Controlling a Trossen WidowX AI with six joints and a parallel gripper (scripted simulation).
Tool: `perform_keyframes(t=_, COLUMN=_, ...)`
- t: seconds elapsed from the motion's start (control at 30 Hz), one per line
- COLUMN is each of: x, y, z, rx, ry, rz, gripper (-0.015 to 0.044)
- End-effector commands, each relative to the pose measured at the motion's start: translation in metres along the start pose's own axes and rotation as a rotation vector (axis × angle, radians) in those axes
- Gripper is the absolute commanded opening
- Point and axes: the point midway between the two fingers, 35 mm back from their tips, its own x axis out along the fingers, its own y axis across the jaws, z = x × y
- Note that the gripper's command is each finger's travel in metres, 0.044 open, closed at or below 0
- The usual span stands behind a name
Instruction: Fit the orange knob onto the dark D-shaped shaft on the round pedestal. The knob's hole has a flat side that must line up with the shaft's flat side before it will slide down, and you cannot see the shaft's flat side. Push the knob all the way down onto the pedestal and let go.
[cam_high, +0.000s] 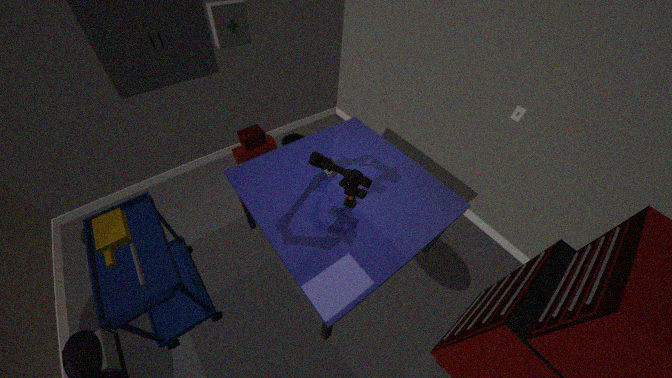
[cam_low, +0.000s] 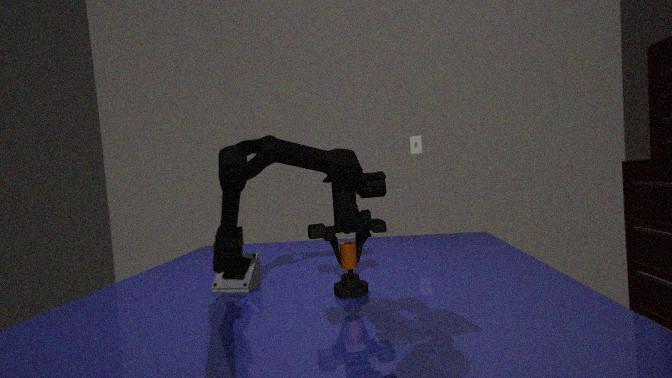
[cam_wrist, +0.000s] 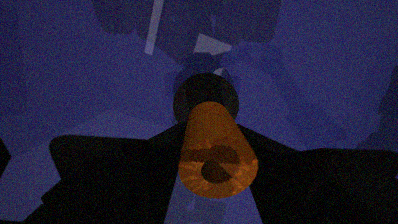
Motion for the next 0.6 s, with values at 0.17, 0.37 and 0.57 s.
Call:
perform_keyframes(t=0.17, x=0.0015, y=0.0020, z=-0.0012, rx=0.103, ry=0.001, rz=0.003, gripper=0.0000)
perform_keyframes(t=0.37, x=0.0031, y=0.0005, z=-0.0009, rx=0.103, ry=0.001, rz=0.003, gripper=0.0000)
perform_keyframes(t=0.57, x=0.0030, y=-0.0007, z=-0.0001, rx=0.103, ry=0.001, rz=0.003, gripper=0.0000)
